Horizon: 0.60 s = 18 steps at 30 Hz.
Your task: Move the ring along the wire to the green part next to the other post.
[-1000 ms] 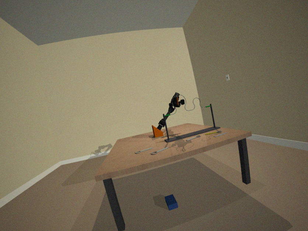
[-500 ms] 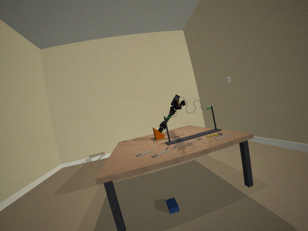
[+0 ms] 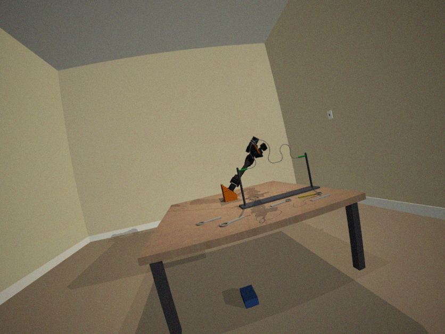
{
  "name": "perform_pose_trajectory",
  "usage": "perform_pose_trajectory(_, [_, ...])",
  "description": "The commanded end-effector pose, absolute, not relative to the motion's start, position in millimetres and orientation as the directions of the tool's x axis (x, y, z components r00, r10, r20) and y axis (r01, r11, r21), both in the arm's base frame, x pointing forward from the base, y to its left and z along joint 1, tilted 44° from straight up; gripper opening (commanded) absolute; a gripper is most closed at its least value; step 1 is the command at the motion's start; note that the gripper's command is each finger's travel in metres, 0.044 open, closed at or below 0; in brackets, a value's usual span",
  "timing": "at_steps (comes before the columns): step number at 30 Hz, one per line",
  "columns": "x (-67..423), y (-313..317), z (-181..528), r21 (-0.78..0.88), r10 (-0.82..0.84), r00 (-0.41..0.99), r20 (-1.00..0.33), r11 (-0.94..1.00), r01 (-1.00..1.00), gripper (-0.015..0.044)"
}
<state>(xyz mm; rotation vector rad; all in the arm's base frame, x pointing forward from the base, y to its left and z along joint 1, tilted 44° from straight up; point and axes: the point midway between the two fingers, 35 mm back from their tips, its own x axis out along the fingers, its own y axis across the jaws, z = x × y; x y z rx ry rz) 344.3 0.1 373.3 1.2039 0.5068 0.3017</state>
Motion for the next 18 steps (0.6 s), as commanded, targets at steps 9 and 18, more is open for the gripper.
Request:
perform_pose_trajectory(9, [343.7,0.8,377.9,0.979,0.513,0.845,-0.147,0.199,0.050,-0.0150])
perform_pose_trajectory(18, [343.5,1.1,382.0,0.994,0.531,0.842,-0.095,0.089,0.056,-0.0150])
